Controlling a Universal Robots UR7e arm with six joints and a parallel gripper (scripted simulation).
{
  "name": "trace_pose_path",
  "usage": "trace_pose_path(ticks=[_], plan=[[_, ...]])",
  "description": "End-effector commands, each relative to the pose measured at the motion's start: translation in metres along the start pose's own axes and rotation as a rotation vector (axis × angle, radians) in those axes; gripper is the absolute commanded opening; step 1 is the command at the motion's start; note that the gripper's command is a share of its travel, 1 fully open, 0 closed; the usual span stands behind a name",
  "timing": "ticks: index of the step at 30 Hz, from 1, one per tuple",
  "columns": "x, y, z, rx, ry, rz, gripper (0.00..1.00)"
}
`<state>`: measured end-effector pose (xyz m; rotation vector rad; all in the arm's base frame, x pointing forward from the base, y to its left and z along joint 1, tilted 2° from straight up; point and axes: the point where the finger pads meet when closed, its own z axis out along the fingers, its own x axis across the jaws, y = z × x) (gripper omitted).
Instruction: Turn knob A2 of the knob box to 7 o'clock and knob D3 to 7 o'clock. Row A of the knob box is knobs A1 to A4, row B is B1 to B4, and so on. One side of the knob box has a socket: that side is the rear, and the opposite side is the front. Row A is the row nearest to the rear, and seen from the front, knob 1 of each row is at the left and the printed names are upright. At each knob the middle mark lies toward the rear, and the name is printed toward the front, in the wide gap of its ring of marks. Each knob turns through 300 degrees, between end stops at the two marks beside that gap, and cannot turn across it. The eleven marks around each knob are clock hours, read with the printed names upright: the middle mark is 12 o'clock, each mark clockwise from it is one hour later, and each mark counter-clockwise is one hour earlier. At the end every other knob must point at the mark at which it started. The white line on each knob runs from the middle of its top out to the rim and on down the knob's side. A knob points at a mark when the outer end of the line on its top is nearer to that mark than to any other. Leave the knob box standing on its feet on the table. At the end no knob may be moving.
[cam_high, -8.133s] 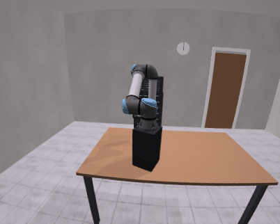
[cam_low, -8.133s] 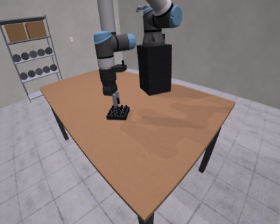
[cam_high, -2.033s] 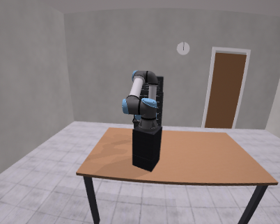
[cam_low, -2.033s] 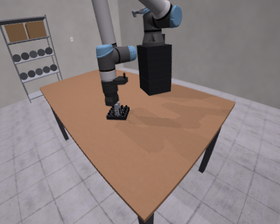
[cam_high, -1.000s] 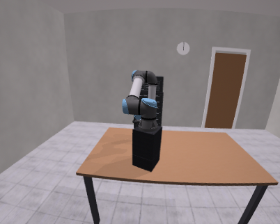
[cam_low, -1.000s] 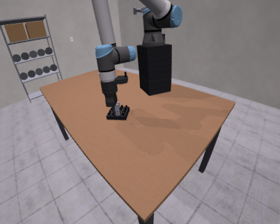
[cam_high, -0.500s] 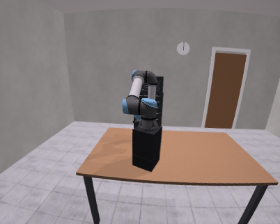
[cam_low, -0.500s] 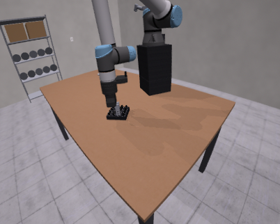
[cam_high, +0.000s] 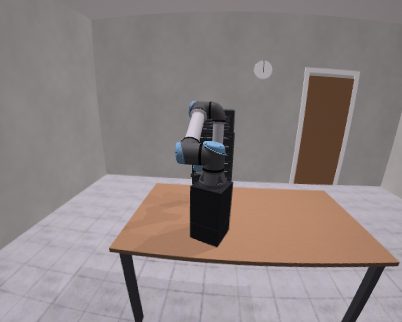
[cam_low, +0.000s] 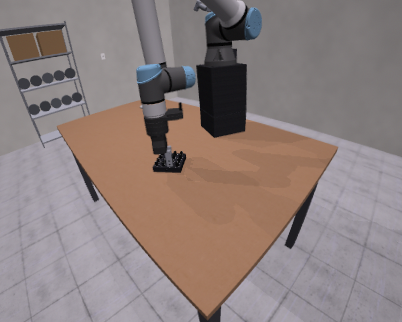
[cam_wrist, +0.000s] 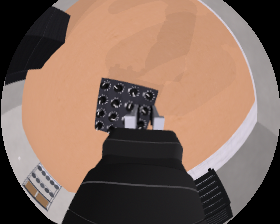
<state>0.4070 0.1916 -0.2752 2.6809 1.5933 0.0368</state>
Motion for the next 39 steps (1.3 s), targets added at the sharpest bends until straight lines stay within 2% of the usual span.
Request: trace_pose_path(ticks=[1,16,23,32,39], plan=[[0.000,0.000,0.000,-0.001,0.001,0.000,0.46],[0.000,0.000,-0.002,-0.001,0.001,0.000,0.46],[0.000,0.000,-0.011,-0.001,0.001,0.000,0.46],[0.000,0.000,-0.035,-0.001,0.001,0.000,0.46],[0.000,0.000,-0.038,-0.001,0.001,0.000,0.46]])
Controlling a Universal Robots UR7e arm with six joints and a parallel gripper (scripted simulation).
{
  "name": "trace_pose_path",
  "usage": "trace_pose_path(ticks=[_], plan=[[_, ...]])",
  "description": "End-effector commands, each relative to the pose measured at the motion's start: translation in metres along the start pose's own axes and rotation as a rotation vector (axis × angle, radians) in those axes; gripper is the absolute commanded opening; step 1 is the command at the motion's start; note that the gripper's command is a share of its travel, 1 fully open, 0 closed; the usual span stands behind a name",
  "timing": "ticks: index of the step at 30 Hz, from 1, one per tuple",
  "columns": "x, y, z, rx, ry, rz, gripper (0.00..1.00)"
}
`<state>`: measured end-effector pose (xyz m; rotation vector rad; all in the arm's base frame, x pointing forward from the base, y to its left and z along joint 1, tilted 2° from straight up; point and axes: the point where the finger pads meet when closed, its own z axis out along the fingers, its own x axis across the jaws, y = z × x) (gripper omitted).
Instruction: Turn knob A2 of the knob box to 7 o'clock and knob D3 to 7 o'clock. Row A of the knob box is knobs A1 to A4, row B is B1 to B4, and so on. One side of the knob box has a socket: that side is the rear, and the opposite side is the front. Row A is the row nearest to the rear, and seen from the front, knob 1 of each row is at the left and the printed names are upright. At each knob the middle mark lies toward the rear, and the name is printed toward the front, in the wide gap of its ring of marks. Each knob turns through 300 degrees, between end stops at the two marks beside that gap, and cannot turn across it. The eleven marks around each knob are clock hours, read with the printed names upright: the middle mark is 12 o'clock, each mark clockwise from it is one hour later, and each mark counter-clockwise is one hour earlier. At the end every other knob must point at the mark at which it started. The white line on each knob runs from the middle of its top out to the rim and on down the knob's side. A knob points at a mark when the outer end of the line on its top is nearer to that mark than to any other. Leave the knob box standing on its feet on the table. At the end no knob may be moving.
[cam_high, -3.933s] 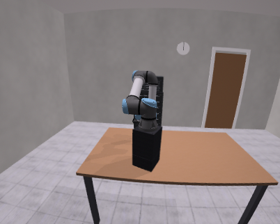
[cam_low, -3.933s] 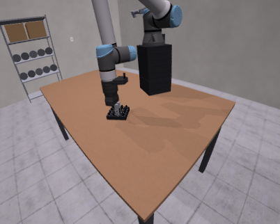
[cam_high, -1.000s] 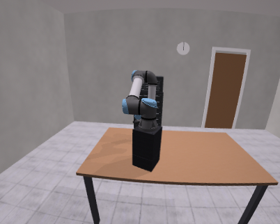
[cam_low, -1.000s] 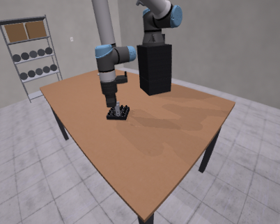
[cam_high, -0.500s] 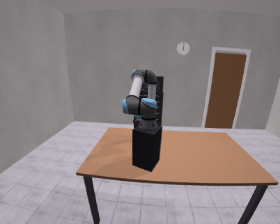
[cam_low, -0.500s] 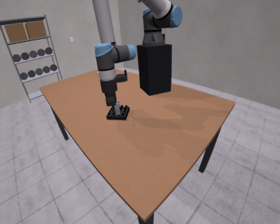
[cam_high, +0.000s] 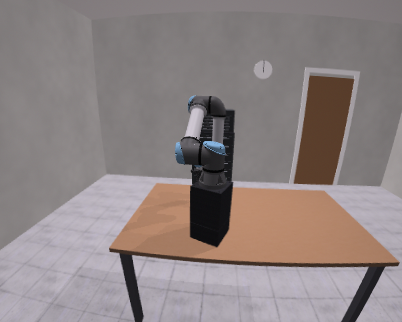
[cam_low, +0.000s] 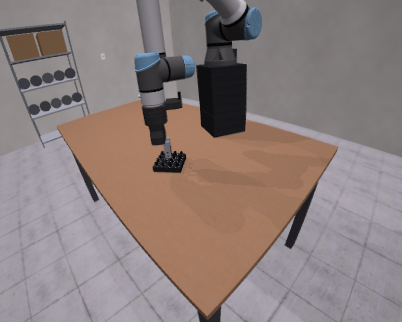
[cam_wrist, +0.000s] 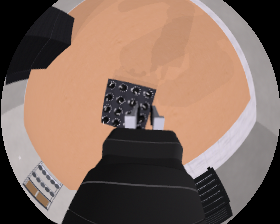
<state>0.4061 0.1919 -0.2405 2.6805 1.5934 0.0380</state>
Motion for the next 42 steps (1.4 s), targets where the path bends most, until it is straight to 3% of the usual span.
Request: trace_pose_path(ticks=[1,20,42], plan=[[0.000,0.000,-0.004,0.000,0.000,0.000,0.46],[-0.002,0.000,-0.004,0.000,0.000,0.037,0.46],[-0.030,0.003,-0.009,0.000,0.000,0.573,0.46]])
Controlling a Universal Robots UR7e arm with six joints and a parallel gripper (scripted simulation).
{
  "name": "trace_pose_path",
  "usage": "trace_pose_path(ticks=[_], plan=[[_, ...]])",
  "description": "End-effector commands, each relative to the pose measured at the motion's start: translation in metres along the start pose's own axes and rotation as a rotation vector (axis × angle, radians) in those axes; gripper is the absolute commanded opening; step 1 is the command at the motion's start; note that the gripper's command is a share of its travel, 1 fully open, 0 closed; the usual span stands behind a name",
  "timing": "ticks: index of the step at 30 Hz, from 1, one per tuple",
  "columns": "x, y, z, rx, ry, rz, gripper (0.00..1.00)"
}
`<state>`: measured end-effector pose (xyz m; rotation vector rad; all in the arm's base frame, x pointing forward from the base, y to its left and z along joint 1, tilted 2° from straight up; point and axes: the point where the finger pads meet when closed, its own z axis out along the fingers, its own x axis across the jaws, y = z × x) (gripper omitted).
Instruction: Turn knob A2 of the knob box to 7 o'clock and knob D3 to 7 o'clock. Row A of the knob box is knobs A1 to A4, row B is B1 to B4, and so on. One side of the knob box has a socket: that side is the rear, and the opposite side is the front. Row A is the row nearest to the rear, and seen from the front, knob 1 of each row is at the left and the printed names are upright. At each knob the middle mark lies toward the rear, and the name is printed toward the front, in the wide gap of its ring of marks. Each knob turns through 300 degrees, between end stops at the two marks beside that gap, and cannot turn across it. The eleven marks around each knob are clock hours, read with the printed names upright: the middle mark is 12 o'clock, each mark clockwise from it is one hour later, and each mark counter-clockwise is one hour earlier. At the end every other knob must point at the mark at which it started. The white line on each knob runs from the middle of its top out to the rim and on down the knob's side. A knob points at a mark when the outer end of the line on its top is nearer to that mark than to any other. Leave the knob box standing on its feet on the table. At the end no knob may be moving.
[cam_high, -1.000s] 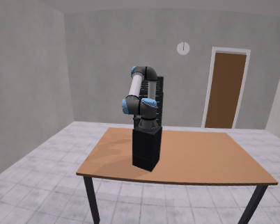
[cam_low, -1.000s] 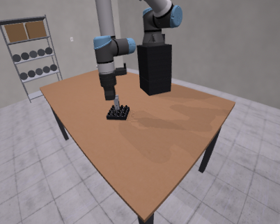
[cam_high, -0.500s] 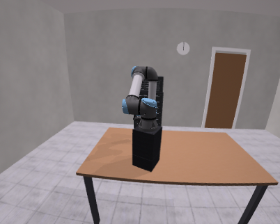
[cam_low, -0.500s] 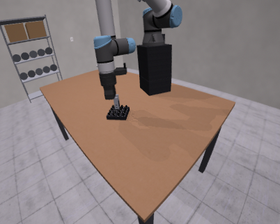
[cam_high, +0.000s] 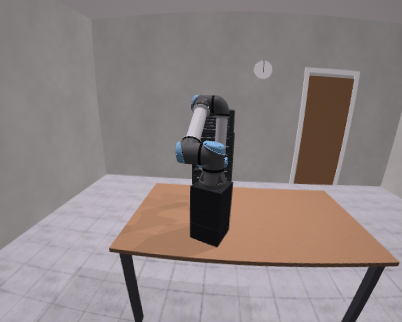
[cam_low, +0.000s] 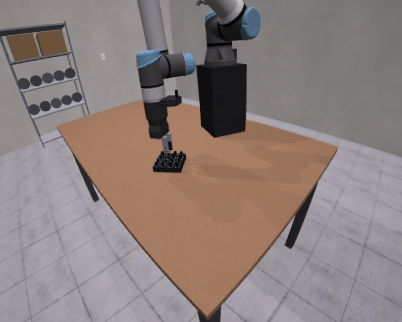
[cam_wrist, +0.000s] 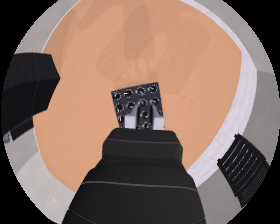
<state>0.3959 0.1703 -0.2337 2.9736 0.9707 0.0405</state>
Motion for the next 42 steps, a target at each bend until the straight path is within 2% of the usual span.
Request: trace_pose_path(ticks=[1,8,10,12,25,27,35,42], plan=[[-0.007,0.004,-0.002,-0.004,0.002,0.156,0.46],[-0.015,0.010,-0.004,-0.004,0.003,0.334,0.46],[-0.015,0.010,-0.004,-0.004,0.003,0.334,0.46],[-0.019,0.012,-0.006,-0.004,0.003,0.426,0.46],[-0.034,0.022,-0.011,-0.004,0.003,0.749,0.46],[-0.034,0.022,-0.011,-0.004,0.003,0.749,0.46],[-0.046,0.030,-0.015,-0.003,0.004,0.981,0.46],[-0.051,0.033,-0.017,-0.003,0.004,1.077,0.46]])
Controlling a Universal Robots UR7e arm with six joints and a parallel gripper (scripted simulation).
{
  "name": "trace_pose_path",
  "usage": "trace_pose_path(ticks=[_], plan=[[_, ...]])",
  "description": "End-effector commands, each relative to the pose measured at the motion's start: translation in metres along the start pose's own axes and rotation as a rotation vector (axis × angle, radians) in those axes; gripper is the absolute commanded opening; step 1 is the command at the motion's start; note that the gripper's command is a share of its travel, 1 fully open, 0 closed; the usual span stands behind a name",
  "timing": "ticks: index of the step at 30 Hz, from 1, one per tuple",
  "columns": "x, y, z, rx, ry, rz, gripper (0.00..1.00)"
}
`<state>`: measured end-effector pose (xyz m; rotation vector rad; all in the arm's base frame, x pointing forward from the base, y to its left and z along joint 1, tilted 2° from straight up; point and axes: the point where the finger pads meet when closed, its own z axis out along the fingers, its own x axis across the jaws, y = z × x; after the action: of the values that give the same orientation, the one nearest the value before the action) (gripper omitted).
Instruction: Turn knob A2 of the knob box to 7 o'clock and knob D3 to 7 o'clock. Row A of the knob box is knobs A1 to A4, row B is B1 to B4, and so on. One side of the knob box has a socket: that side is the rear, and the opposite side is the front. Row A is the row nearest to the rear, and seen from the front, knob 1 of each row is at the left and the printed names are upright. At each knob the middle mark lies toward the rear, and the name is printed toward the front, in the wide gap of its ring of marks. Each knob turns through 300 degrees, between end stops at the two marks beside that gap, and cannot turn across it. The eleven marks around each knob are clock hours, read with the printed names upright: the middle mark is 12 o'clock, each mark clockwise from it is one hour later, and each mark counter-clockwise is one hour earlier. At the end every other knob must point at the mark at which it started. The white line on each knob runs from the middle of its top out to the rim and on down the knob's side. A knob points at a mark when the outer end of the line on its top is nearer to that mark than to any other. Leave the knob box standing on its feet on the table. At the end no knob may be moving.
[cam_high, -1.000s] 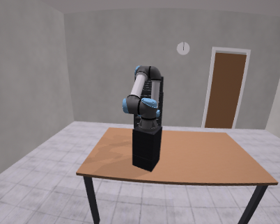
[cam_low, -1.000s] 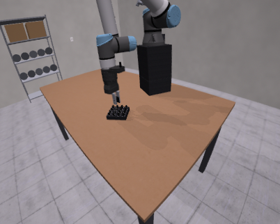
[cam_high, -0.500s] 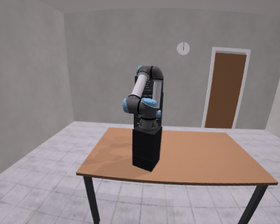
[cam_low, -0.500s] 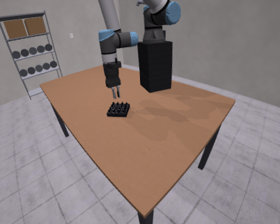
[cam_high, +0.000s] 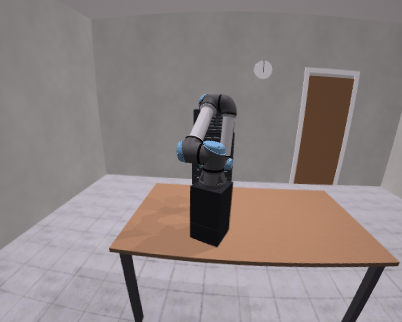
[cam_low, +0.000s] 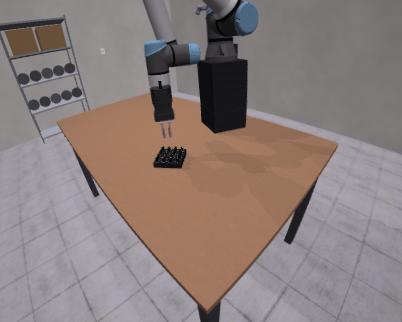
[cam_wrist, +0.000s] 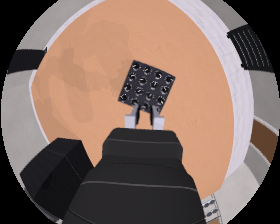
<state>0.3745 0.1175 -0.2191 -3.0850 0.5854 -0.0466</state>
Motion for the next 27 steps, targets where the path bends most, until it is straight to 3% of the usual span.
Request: trace_pose_path(ticks=[1,27], plan=[[0.0003,0.0038,-0.0017,-0.001,0.004,0.071,0.46],[0.0003,0.0043,-0.0019,-0.001,0.004,0.079,0.46]])
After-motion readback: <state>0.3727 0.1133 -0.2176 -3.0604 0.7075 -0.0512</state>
